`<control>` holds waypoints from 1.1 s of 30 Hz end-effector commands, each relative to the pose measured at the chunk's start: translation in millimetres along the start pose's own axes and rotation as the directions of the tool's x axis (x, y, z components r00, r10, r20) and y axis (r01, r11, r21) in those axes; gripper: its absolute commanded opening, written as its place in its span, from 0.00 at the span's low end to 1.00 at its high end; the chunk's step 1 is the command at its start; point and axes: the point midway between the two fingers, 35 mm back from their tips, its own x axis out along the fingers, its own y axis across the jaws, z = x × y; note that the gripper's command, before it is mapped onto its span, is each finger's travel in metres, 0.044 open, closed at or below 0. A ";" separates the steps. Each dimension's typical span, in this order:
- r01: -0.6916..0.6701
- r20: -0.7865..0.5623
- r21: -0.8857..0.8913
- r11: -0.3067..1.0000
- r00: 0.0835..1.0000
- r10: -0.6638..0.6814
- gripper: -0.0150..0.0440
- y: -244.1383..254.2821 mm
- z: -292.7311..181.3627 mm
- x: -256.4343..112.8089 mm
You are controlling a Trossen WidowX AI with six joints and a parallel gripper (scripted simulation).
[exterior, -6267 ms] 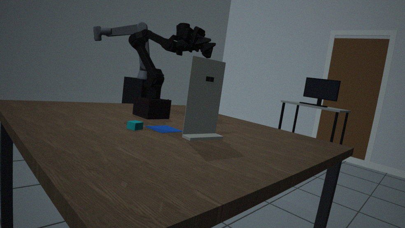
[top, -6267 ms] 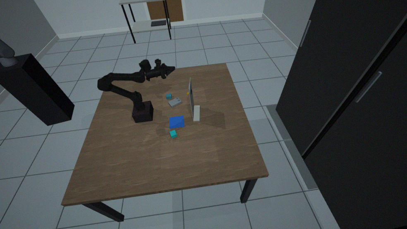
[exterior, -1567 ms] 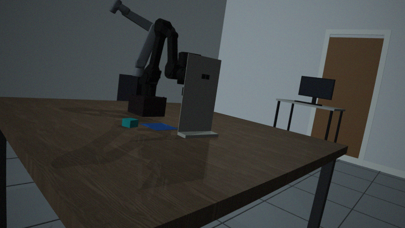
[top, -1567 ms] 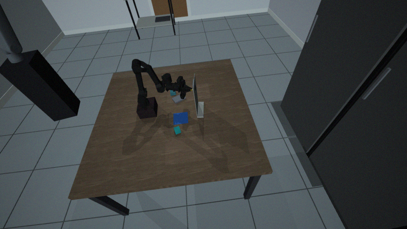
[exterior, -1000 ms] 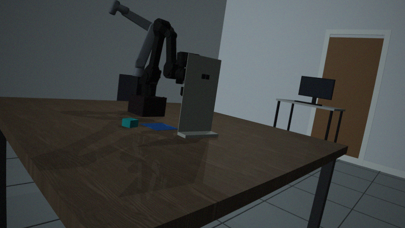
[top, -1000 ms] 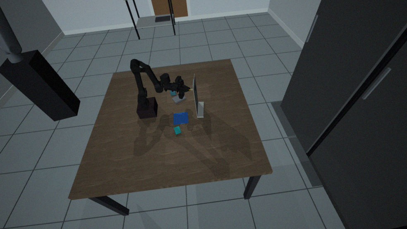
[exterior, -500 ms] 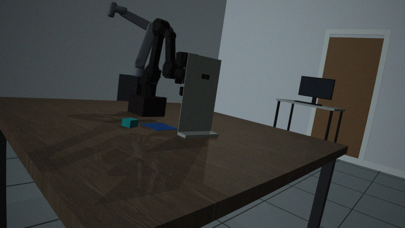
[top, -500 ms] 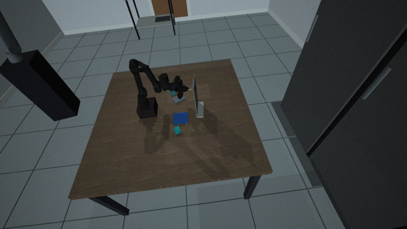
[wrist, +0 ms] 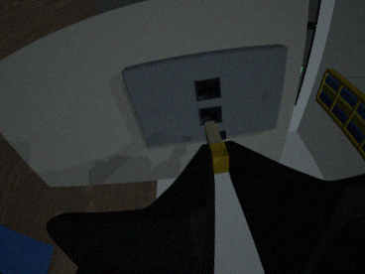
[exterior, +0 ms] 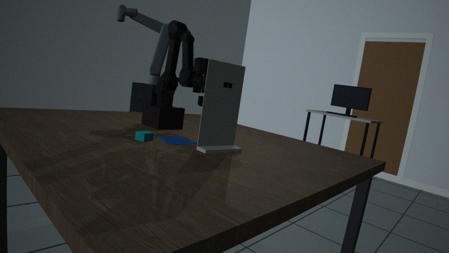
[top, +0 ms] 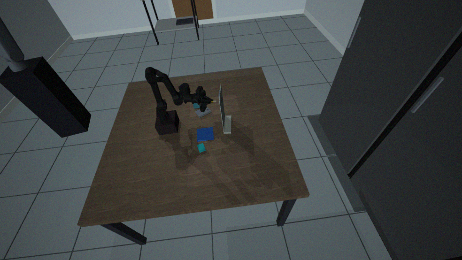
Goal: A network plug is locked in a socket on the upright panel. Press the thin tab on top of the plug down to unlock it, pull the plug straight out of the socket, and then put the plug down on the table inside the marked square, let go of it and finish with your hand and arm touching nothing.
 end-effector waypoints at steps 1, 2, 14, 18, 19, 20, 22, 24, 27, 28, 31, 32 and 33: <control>-0.004 -0.004 -0.003 1.000 1.000 0.004 0.25 1.3 -1.4 -3.4; -0.004 -0.004 -0.003 1.000 1.000 0.004 0.25 1.3 -1.5 -4.1; -0.004 -0.004 -0.003 1.000 1.000 0.004 0.25 1.5 -2.3 -12.2; -0.005 -0.004 -0.003 1.000 1.000 0.005 0.25 1.5 -2.5 -14.8; -0.005 -0.004 -0.003 1.000 1.000 0.005 0.25 1.5 -2.6 -15.5; -0.005 -0.004 -0.003 1.000 1.000 0.005 0.25 1.5 -2.7 -16.2; -0.005 -0.004 -0.003 1.000 1.000 0.005 0.25 1.5 -2.8 -17.5; -0.005 -0.004 -0.003 1.000 1.000 0.005 0.25 1.6 -2.9 -18.9; -0.005 -0.004 -0.003 1.000 1.000 0.005 0.25 1.6 -3.1 -20.9; -0.005 -0.004 -0.003 1.000 1.000 0.005 0.25 1.6 -3.2 -21.6; -0.006 -0.004 -0.003 1.000 1.000 0.005 0.25 1.6 -3.4 -23.6; -0.006 -0.004 -0.003 1.000 1.000 0.006 0.25 1.6 -3.5 -24.2; -0.006 -0.004 -0.003 1.000 1.000 0.006 0.25 1.7 -3.6 -24.9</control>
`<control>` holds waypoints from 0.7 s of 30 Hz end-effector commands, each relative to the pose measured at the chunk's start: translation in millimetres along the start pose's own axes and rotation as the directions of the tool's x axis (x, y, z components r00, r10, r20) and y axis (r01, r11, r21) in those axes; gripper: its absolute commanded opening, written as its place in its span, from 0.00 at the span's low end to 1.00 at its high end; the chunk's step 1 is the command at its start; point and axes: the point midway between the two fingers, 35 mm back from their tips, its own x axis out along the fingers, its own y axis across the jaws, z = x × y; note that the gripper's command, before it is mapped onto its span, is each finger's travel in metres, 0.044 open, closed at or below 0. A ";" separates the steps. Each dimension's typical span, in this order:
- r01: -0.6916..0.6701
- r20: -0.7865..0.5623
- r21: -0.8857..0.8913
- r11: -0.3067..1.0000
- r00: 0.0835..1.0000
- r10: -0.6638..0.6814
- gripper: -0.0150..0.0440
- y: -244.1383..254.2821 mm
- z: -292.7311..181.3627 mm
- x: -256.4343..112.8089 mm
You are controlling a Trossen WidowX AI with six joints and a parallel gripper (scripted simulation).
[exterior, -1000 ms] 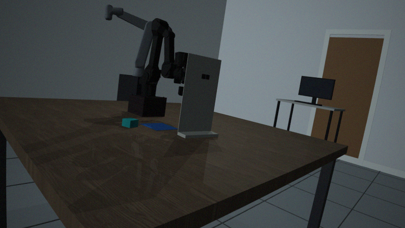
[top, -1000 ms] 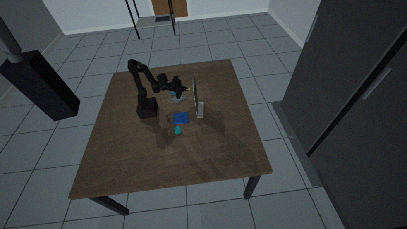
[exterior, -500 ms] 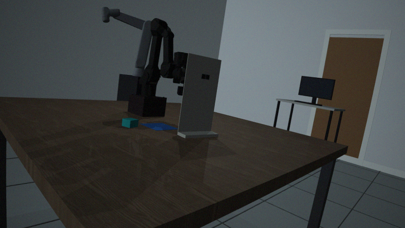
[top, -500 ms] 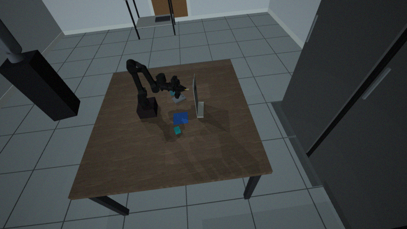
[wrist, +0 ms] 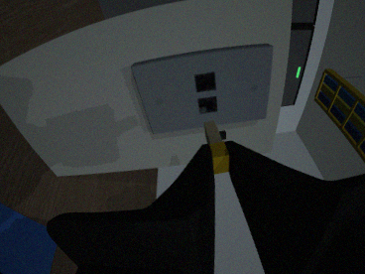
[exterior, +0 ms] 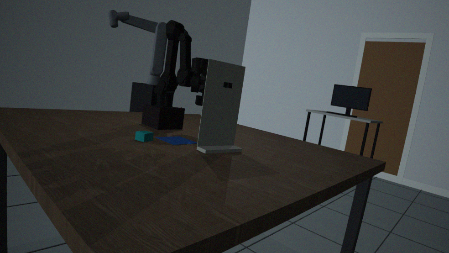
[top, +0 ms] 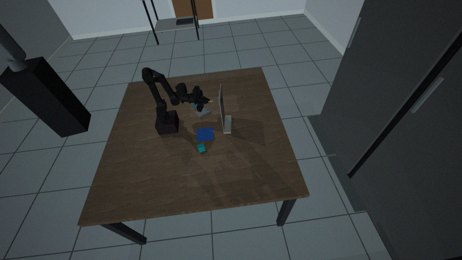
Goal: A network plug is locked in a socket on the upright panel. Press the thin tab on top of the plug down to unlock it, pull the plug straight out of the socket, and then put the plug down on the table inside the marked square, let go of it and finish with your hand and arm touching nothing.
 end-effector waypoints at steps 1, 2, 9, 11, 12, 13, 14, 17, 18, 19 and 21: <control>-0.004 -0.004 0.000 1.000 1.000 0.004 0.25 1.4 -1.4 -3.4; -0.004 -0.004 0.000 1.000 1.000 0.004 0.25 1.4 -1.4 -4.1; -0.005 -0.004 0.000 1.000 1.000 0.005 0.25 1.5 -2.0 -8.8; 0.001 0.000 0.000 1.000 1.000 -0.001 0.25 -1.2 -0.7 -6.0; 0.001 0.000 0.000 1.000 1.000 -0.001 0.25 -2.3 -0.7 -6.1; 0.001 0.000 0.000 1.000 1.000 -0.001 0.25 -3.6 -0.8 -6.1; 0.001 0.000 0.000 1.000 1.000 -0.001 0.25 -5.0 -0.8 -6.2; 0.000 -0.001 0.000 1.000 1.000 0.000 0.25 -9.1 -1.1 -6.6; 0.000 -0.001 0.000 1.000 1.000 0.000 0.25 -10.4 -1.2 -6.7; 0.000 -0.001 0.000 1.000 1.000 0.000 0.25 -11.8 -1.3 -6.9; 0.000 -0.001 0.000 1.000 1.000 0.000 0.25 -14.5 -1.6 -7.3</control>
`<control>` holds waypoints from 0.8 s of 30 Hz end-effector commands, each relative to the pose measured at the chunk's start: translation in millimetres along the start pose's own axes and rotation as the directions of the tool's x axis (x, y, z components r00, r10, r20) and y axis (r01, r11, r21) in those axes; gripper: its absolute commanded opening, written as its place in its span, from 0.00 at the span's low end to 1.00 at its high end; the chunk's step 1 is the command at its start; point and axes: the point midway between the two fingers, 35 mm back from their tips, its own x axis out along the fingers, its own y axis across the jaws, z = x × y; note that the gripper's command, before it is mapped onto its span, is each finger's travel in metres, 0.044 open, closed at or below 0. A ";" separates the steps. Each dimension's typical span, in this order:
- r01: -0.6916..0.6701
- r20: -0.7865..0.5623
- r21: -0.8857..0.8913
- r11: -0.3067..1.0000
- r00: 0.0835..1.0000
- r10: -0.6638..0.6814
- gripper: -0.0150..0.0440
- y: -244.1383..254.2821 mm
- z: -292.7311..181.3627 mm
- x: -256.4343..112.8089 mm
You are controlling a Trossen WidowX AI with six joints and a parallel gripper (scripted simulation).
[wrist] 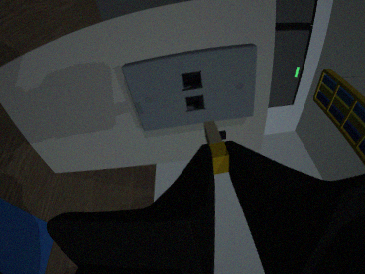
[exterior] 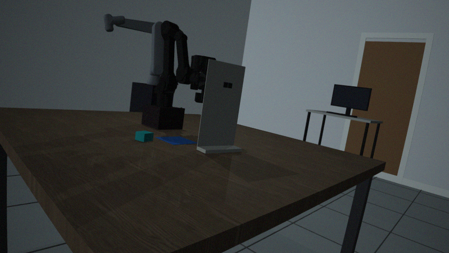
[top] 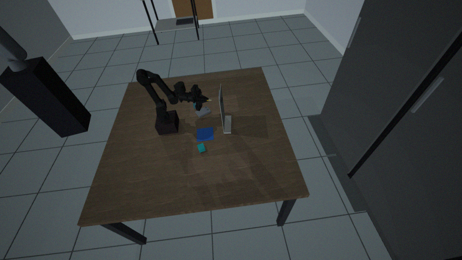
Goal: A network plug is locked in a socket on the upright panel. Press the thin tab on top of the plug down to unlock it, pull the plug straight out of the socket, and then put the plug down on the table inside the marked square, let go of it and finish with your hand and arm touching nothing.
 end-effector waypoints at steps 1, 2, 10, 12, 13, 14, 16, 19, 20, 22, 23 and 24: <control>0.000 -0.001 0.002 1.000 1.000 0.000 0.25 -5.0 -0.3 -0.3; 0.000 -0.001 0.002 1.000 1.000 0.000 0.25 -6.4 -0.5 -0.5; -0.001 -0.002 0.002 1.000 1.000 0.001 0.25 -17.3 -2.3 -3.0; -0.001 -0.002 0.002 1.000 1.000 0.001 0.25 -20.0 -2.8 -3.8; -0.001 -0.002 0.002 1.000 1.000 0.001 0.25 -21.3 -3.1 -4.2; -0.001 -0.002 0.002 1.000 1.000 0.001 0.25 -22.7 -3.4 -4.7; -0.001 -0.002 0.002 1.000 1.000 0.001 0.25 -25.4 -4.1 -5.6; -0.002 -0.002 0.002 1.000 1.000 0.002 0.25 -29.4 -5.2 -7.1; -0.002 -0.002 0.002 1.000 1.000 0.002 0.25 -30.7 -5.6 -7.7; -0.002 -0.003 0.002 1.000 1.000 0.002 0.25 -33.4 -6.4 -8.8; -0.002 -0.003 0.002 1.000 1.000 0.002 0.25 -34.7 -6.8 -9.4; -0.002 -0.003 0.002 1.000 1.000 0.002 0.25 -36.0 -7.2 -10.0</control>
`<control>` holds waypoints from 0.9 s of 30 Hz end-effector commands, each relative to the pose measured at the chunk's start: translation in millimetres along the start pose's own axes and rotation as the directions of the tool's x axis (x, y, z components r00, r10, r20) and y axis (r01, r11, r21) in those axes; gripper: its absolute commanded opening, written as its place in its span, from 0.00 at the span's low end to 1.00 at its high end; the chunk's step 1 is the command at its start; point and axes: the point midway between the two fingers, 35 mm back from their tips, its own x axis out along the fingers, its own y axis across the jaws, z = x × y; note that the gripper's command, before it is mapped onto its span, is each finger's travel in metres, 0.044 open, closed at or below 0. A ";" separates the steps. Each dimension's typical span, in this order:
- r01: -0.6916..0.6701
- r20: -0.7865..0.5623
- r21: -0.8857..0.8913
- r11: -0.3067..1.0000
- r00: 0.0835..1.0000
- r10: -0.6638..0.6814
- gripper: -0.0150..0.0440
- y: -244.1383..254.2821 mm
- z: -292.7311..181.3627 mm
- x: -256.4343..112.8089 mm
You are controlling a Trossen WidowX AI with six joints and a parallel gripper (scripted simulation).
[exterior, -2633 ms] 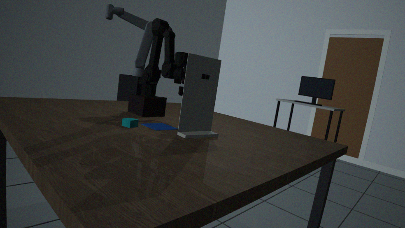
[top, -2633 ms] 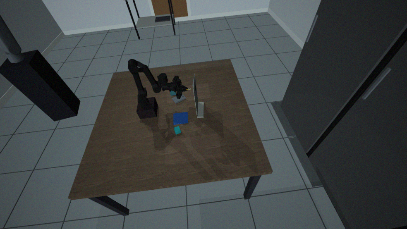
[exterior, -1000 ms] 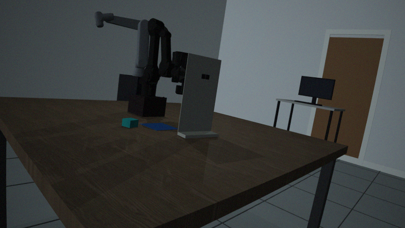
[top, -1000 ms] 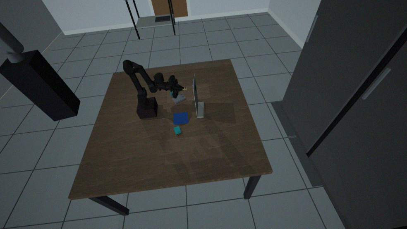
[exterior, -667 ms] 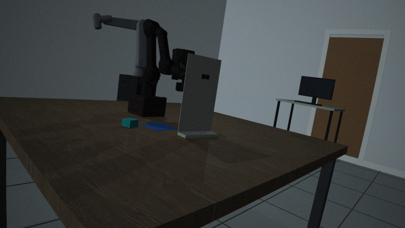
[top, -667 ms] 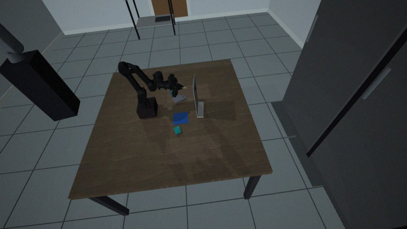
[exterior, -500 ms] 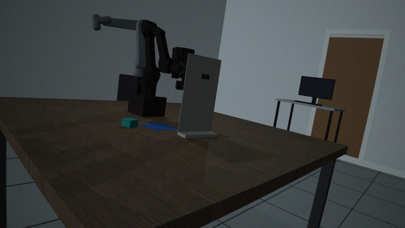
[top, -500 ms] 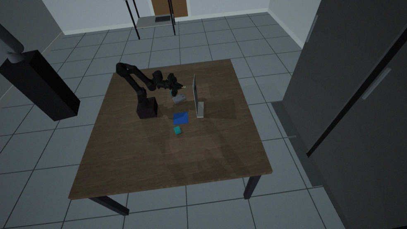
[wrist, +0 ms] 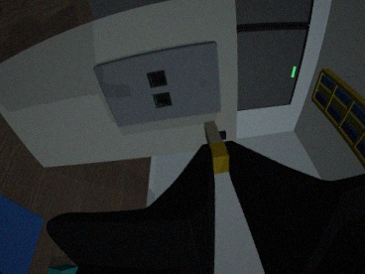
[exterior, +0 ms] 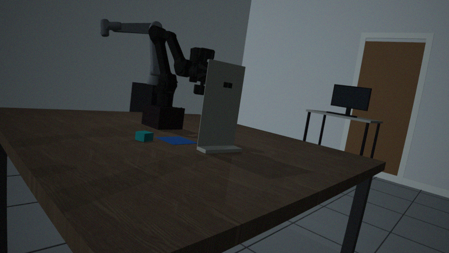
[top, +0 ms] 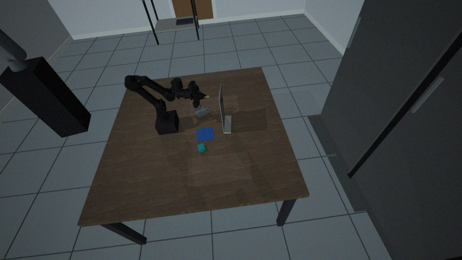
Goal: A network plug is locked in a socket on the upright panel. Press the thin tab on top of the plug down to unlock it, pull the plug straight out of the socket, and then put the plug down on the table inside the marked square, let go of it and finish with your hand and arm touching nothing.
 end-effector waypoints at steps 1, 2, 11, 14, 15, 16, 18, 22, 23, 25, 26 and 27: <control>0.000 -0.003 0.003 1.000 1.000 0.000 0.25 -4.8 -1.7 -1.9; 0.000 -0.003 0.003 1.000 1.000 0.000 0.25 -6.0 -2.1 -2.5; -0.001 -0.004 0.003 1.000 1.000 0.002 0.25 -16.4 -6.4 -8.6; -0.013 -0.004 -0.004 1.000 1.000 0.012 0.25 -14.3 -7.2 -7.2; -0.026 -0.005 -0.012 1.000 1.000 0.026 0.25 -11.4 -8.1 -5.3; -0.043 -0.006 -0.022 0.999 0.999 0.043 0.25 -7.8 -9.2 -3.1; -0.078 -0.008 -0.041 0.996 0.997 0.078 0.25 -0.5 -11.7 1.1; -0.150 -0.014 -0.073 0.986 0.989 0.149 0.25 14.7 -17.6 8.6; -0.167 -0.017 -0.075 0.983 0.986 0.167 0.25 18.5 -19.4 10.2; -0.203 -0.023 -0.077 0.976 0.979 0.202 0.25 26.3 -23.2 13.3; -0.221 -0.027 -0.078 0.972 0.975 0.220 0.25 30.2 -25.2 14.7; -0.239 -0.030 -0.078 0.968 0.971 0.237 0.25 34.1 -27.2 16.0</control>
